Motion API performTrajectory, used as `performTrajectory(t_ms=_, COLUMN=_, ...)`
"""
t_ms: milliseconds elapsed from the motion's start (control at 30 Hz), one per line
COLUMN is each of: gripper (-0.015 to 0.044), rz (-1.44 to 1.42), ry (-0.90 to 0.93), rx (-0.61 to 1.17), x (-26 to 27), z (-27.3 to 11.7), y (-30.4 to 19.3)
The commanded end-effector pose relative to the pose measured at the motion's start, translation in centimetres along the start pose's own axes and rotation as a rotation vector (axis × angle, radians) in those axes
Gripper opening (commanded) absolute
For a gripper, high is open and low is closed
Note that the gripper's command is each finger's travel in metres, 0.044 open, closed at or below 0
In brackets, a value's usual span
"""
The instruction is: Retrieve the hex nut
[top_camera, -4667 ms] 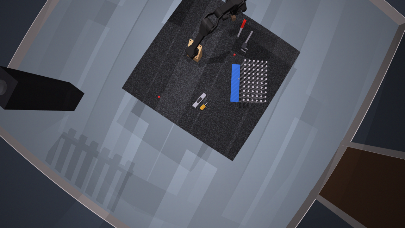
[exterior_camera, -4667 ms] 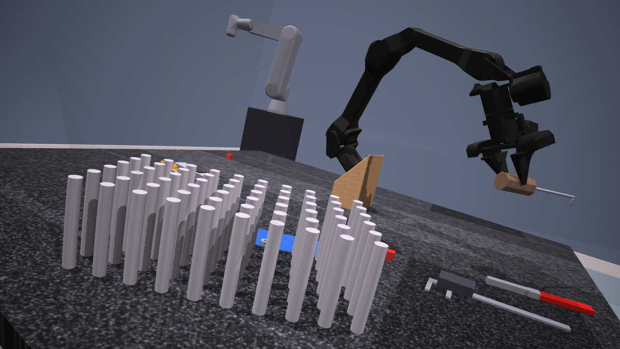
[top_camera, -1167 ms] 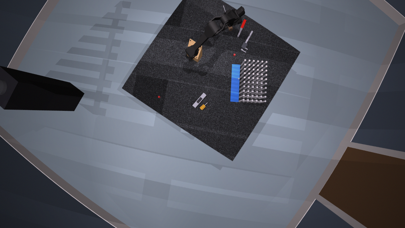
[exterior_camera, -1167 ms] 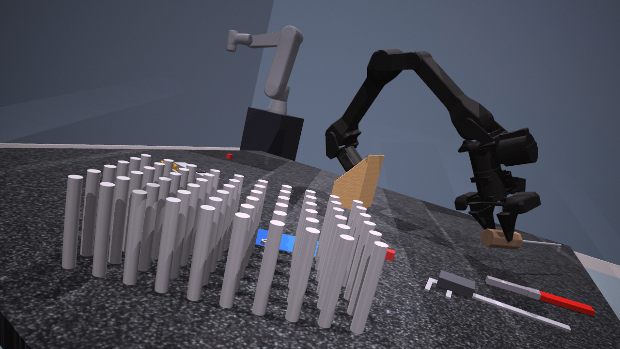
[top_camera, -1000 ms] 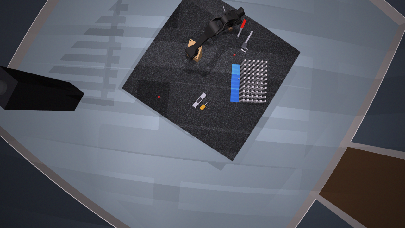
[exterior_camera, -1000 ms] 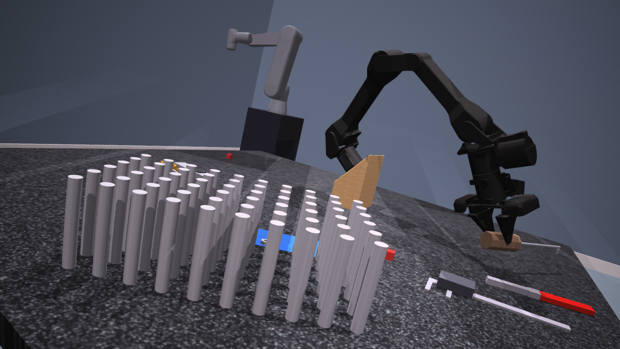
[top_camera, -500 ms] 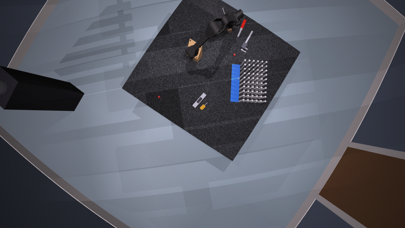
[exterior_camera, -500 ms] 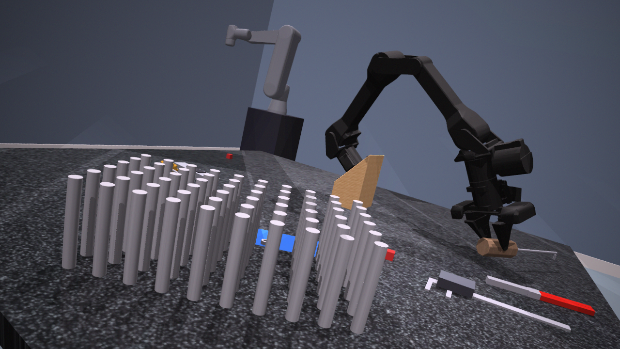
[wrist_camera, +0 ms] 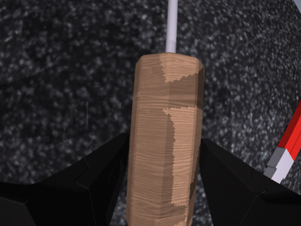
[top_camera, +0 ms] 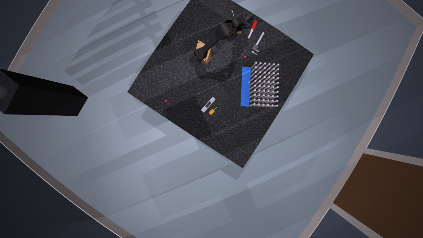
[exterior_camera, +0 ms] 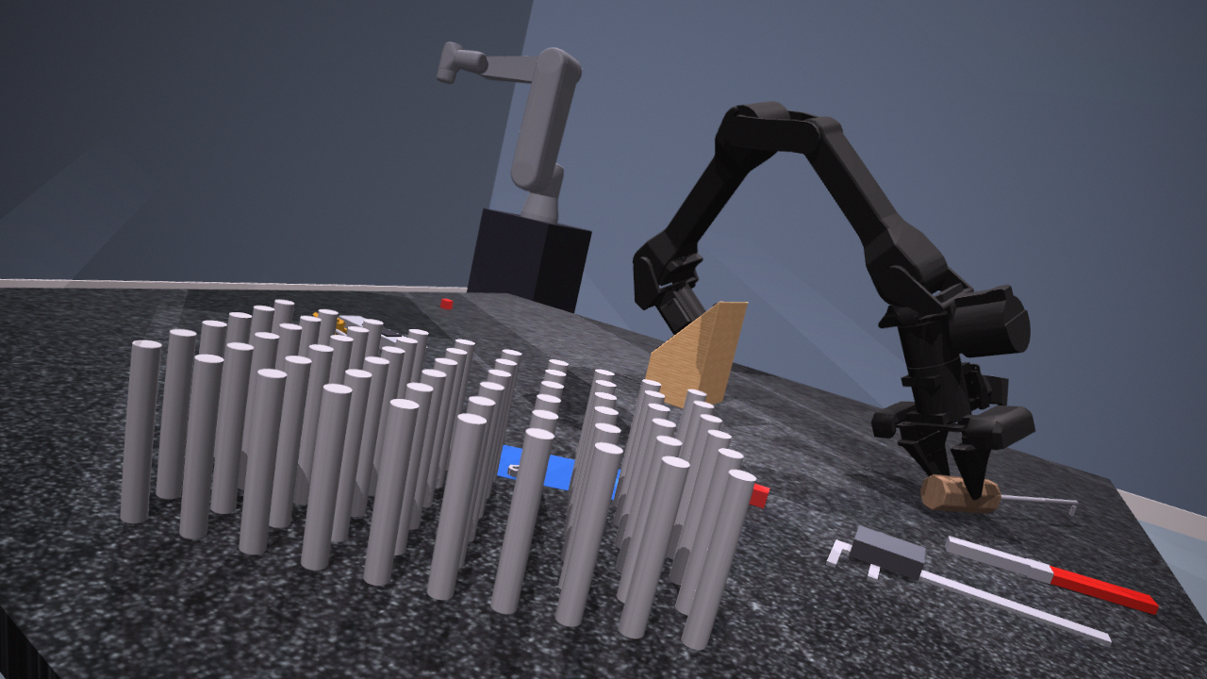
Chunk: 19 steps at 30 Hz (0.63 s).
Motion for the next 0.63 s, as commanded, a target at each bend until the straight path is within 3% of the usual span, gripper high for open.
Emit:
performTrajectory(t_ms=0, gripper=0.0000, rz=-0.004, ry=0.000, rx=0.001, x=0.23, z=0.42, y=-0.27)
performTrajectory(t_ms=33, gripper=0.0000, rz=-0.004, ry=0.000, rx=0.001, x=0.25, z=0.46, y=-0.30)
performTrajectory(t_ms=600, gripper=0.0440, rz=0.000, ry=0.000, rx=0.000, x=0.09, z=0.16, y=-0.10)
Point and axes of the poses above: the point midway between the two fingers, 35 mm back from their tips, its own z axis out along the fingers, its own x axis across the jaws, y = z × x, the point moved 9 cm from there along -z, back along the fingers, and after that the axes turned 13 degrees about z, right-handed, at the moved point
